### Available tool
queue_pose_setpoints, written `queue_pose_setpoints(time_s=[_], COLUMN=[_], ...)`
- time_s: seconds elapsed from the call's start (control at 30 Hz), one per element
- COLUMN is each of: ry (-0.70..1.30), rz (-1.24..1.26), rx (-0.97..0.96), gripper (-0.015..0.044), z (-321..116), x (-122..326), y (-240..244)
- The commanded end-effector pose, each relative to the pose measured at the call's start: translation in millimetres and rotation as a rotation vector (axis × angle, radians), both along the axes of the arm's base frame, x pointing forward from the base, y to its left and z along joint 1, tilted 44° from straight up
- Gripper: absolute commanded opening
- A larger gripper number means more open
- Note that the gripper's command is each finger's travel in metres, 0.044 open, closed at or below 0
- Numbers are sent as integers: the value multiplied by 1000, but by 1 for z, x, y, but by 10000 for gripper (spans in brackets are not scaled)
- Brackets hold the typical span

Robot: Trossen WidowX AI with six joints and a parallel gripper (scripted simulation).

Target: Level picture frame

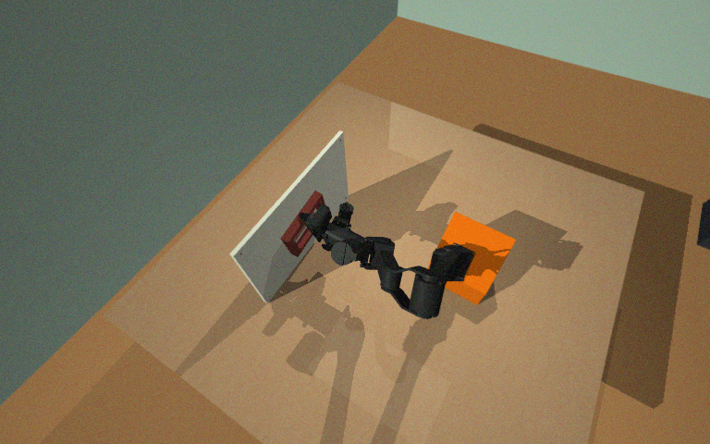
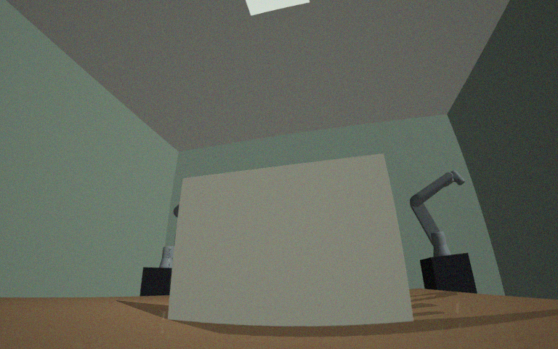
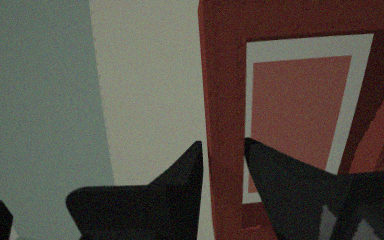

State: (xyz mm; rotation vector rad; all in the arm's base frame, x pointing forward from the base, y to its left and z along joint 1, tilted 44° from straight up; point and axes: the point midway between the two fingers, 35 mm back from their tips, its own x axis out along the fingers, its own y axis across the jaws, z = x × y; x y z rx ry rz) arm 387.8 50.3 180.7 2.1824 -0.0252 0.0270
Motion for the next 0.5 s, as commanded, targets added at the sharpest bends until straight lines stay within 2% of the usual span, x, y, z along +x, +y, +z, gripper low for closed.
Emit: queue_pose_setpoints(time_s=[0.0,0.2,0.27,0.47], ry=[-1,-1,-1,-1], rz=[3,3,3,3], rx=[3,3,3,3], gripper=[89,49,0,0], z=[0,0,0,0], x=[0,0,0,0], y=[1,1,1,1])
